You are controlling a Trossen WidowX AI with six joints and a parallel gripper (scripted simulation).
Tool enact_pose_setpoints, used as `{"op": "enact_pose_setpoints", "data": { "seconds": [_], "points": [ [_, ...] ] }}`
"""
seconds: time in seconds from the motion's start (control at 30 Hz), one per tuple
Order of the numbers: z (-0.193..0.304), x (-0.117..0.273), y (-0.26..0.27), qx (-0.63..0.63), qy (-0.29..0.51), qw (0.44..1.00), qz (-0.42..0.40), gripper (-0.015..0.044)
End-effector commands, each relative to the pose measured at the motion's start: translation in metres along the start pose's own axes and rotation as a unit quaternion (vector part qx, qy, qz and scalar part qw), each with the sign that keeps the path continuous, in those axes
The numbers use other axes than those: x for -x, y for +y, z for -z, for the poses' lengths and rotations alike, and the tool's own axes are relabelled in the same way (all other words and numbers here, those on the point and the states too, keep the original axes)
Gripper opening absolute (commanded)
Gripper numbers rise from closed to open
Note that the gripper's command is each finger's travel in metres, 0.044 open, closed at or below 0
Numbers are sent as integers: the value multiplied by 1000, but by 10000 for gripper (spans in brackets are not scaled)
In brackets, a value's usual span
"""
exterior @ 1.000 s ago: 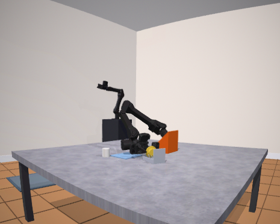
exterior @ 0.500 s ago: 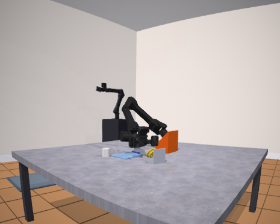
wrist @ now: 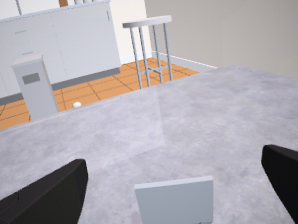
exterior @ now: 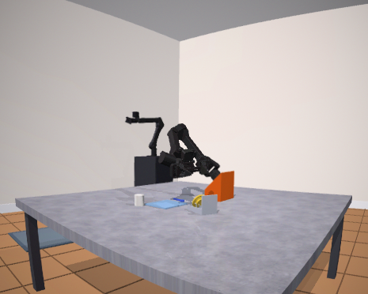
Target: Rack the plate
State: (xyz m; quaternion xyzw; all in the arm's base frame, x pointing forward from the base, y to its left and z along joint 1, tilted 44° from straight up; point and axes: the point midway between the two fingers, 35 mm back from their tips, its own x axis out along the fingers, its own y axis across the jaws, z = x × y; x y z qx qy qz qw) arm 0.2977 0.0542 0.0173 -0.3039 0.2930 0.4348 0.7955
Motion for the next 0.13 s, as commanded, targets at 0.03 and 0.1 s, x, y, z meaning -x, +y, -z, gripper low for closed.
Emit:
{"op": "enact_pose_setpoints", "data": {
  "seconds": [0.03, 0.1],
  "points": [
    [-4, -3, 4, -60, 45, 997, -17, 400],
    [-4, -4, 6, -85, 66, 994, -23, 400]
  ]
}}
